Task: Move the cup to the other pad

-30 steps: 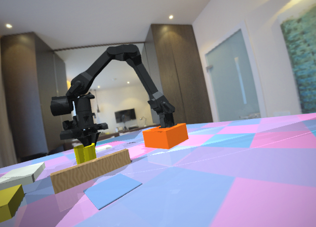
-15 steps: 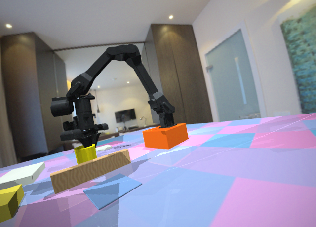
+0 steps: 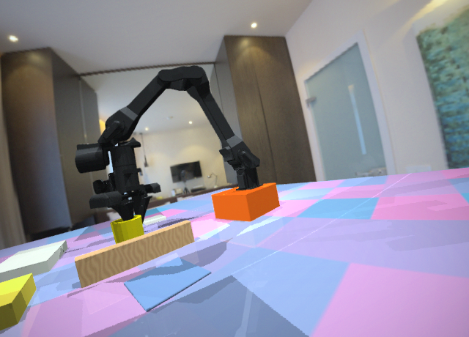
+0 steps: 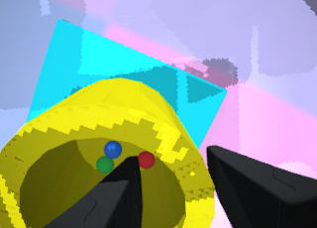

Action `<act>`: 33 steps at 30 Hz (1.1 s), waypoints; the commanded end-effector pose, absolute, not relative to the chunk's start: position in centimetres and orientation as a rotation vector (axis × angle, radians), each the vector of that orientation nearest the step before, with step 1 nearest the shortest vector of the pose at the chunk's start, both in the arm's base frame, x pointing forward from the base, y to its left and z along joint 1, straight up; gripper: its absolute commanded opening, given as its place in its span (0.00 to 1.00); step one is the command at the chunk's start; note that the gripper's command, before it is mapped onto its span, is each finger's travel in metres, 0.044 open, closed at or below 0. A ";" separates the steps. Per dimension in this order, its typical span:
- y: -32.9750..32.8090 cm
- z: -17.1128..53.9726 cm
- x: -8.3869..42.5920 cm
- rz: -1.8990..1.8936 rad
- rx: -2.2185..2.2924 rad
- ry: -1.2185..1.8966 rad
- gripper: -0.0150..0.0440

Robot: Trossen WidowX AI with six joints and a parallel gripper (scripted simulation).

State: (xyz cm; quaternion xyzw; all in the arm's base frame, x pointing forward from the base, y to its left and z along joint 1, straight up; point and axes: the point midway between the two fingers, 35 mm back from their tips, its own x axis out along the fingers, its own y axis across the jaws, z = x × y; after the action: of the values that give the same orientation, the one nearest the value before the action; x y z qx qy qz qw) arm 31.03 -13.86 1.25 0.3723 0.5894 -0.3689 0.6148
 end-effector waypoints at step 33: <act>-13.9 5.8 30.9 -0.852 0.858 1.365 0.64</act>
State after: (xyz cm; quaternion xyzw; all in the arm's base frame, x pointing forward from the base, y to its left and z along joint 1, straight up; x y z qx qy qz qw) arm 30.90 -13.91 5.88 0.3722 0.5910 -0.3691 0.6131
